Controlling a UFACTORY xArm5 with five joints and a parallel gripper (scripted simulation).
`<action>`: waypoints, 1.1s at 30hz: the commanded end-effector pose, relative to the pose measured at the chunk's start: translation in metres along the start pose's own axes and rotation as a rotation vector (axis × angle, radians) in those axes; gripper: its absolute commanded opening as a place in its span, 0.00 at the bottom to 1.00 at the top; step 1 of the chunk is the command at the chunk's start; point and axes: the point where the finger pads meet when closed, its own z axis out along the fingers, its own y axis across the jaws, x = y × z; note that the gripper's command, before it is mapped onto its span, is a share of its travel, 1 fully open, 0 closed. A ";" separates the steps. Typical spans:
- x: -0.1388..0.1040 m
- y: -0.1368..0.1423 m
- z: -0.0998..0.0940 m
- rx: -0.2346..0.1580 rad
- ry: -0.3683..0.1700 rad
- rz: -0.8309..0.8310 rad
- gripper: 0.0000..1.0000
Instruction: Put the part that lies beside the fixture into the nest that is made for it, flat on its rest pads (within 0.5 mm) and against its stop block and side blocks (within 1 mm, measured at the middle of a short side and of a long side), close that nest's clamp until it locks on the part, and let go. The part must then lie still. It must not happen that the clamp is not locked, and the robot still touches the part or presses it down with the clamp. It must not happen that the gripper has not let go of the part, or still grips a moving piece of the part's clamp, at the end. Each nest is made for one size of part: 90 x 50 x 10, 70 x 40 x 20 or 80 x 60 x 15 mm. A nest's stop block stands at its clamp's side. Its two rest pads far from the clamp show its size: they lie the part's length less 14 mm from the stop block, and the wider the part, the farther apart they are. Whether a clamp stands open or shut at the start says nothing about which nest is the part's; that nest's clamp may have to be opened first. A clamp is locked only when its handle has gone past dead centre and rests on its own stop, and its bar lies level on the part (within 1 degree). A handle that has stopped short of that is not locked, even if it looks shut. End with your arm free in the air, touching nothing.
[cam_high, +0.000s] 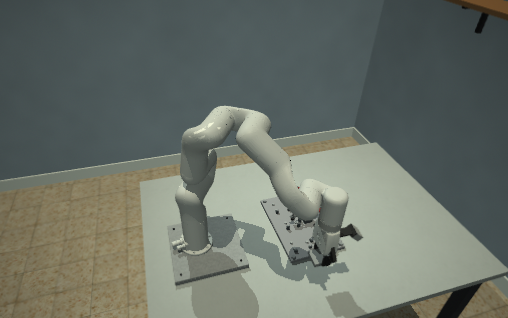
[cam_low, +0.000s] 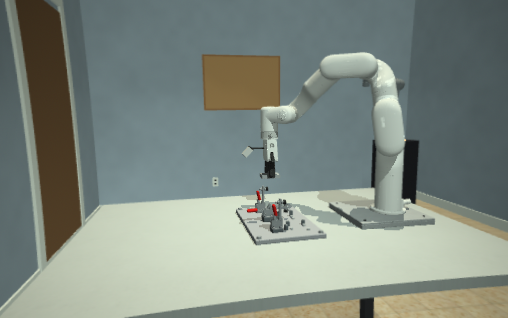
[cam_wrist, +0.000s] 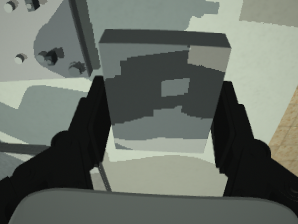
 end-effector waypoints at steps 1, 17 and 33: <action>0.001 0.001 -0.002 -0.002 0.004 -0.066 0.00; 0.001 0.001 0.000 -0.002 0.004 -0.067 0.00; 0.000 0.001 0.011 -0.002 0.004 -0.067 0.00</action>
